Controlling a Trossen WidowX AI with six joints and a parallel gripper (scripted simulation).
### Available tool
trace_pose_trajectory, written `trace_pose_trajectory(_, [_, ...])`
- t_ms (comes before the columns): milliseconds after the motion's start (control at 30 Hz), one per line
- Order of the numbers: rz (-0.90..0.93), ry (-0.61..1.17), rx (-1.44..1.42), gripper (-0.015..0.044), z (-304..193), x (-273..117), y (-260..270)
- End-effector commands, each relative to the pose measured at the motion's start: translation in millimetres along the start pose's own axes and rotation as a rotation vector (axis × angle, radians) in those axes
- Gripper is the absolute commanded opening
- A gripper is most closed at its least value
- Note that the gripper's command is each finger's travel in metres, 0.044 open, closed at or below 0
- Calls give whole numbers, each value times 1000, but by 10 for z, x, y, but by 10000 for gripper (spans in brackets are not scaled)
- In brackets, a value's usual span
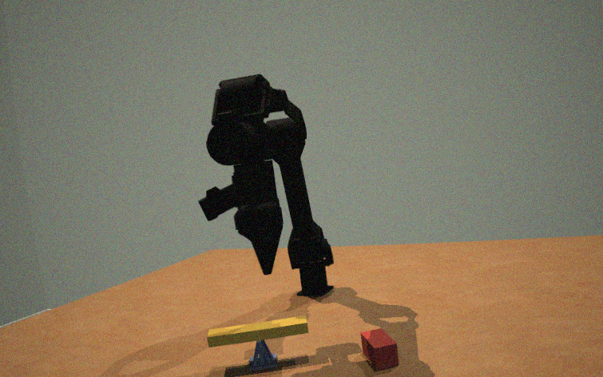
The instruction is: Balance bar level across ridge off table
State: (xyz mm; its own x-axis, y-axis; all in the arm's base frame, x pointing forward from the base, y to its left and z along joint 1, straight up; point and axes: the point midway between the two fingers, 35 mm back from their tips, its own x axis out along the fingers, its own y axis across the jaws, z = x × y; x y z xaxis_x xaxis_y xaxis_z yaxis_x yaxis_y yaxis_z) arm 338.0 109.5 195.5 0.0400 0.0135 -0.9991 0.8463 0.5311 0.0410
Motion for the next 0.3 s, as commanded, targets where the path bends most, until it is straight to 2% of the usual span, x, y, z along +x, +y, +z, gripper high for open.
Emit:
trace_pose_trajectory(0, [-1, 0, 0, 440, -1, -2, -2])
trace_pose_trajectory(267, [-1, 0, 0, 440, -1, -2, -2])
